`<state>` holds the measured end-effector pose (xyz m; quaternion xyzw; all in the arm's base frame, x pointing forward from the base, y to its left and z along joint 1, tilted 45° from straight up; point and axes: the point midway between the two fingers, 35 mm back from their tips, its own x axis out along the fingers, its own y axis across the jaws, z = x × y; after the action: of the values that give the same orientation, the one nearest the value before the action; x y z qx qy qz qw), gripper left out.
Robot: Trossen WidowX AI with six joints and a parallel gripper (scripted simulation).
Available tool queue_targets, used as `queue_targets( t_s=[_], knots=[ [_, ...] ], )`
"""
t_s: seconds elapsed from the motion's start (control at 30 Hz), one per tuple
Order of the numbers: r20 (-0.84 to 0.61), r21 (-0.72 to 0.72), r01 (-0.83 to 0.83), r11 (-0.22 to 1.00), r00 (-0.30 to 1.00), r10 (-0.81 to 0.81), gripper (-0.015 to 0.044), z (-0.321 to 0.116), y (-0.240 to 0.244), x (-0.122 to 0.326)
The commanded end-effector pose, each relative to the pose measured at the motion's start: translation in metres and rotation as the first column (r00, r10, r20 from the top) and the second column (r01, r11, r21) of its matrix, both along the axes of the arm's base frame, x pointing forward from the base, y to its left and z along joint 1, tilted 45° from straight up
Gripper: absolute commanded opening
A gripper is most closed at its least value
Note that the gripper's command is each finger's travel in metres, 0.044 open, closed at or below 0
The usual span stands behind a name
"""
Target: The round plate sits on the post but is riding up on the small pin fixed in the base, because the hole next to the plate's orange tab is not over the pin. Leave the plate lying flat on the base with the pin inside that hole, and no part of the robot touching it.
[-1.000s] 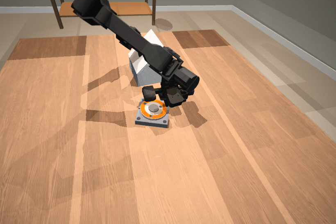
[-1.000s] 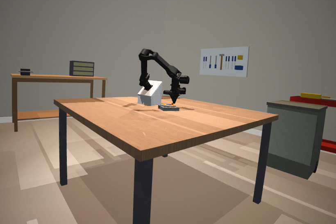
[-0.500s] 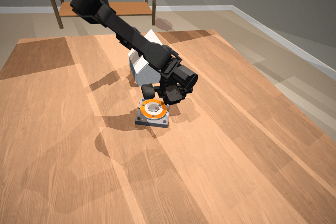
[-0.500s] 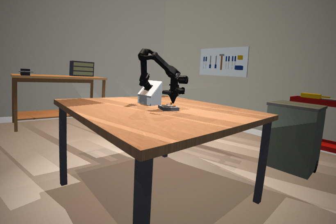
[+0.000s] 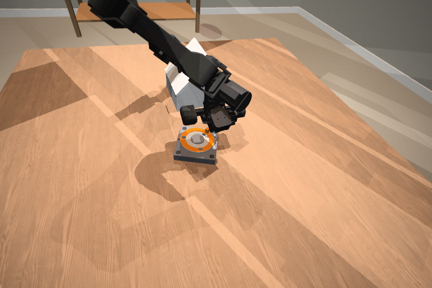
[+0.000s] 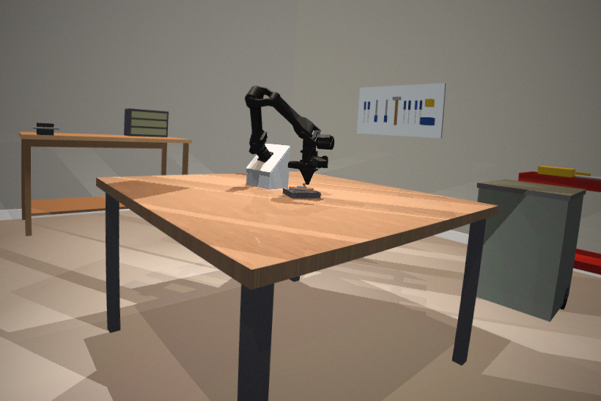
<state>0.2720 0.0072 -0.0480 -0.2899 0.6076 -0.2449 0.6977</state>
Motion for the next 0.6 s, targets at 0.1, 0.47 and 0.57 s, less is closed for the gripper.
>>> queue_targets(
  t_s=[0.1,0.47,0.57],
  knots=[
    [-0.009,-0.002,0.009,1.000,1.000,-0.009,0.0000,0.001,-0.006,-0.010],
    [-0.010,-0.003,0.009,1.000,1.000,-0.009,0.0000,0.005,-0.011,-0.018],
    [-0.010,-0.003,0.009,1.000,1.000,-0.009,0.0000,0.007,-0.013,-0.020]
  ],
)
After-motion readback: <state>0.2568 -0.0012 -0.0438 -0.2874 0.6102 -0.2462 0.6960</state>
